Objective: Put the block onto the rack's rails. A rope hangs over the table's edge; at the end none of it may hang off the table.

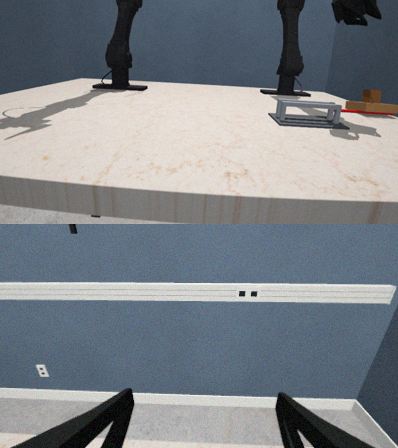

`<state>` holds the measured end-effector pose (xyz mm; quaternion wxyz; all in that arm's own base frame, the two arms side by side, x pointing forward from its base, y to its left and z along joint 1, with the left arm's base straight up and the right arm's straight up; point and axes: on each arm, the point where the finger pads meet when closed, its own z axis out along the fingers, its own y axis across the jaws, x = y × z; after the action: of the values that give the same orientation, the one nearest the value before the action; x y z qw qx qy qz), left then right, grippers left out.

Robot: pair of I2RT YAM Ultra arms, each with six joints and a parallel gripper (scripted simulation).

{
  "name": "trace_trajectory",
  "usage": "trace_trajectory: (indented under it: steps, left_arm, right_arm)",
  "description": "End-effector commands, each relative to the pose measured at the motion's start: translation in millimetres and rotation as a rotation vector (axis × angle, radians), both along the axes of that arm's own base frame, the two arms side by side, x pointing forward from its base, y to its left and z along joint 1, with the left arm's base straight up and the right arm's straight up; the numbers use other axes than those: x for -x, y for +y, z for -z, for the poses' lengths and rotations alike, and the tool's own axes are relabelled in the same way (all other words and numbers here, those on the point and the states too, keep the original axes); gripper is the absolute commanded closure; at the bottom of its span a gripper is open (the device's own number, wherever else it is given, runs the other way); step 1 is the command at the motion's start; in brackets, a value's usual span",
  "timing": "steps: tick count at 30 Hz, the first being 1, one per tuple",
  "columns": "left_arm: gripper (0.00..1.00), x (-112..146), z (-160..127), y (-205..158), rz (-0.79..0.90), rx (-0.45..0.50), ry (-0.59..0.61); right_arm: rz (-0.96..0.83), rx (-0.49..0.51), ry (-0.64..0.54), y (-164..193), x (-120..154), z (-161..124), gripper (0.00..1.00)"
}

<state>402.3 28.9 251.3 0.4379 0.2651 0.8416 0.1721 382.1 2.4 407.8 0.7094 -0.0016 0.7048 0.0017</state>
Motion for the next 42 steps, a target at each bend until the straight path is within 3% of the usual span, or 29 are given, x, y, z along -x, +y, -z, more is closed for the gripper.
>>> trace_trajectory:
  steps: [1,7,9,24,26,37,42]
  left_arm:
    - [0.69,6.7,13.3,4.3,0.091,-0.114,0.124]
    - [0.69,18.2,48.7,13.9,0.189,-0.232,0.294]
    - [0.69,18.2,48.7,13.9,0.189,-0.232,0.294]
    - [0.69,62.1,118.0,25.9,0.551,-0.411,0.676]
    - [0.69,62.1,118.0,25.9,0.551,-0.411,0.676]
    - [0.69,102.8,150.4,27.7,0.893,-0.440,0.891]
    - [0.69,111.1,155.5,27.4,0.981,-0.430,0.924]
  right_arm:
    - [0.026,0.009,-0.084,-8.0,10.8,-38.7,0.00]
    - [0.026,0.009,-0.084,-8.0,10.8,-38.7,0.00]
    - [0.026,0.009,-0.084,-8.0,10.8,-38.7,0.00]
    - [0.026,0.009,-0.084,-8.0,10.8,-38.7,0.00]
    - [0.026,0.009,-0.084,-8.0,10.8,-38.7,0.00]
    - [0.026,0.009,-0.084,-8.0,10.8,-38.7,0.00]
    - [0.026,0.009,-0.084,-8.0,10.8,-38.7,0.00]
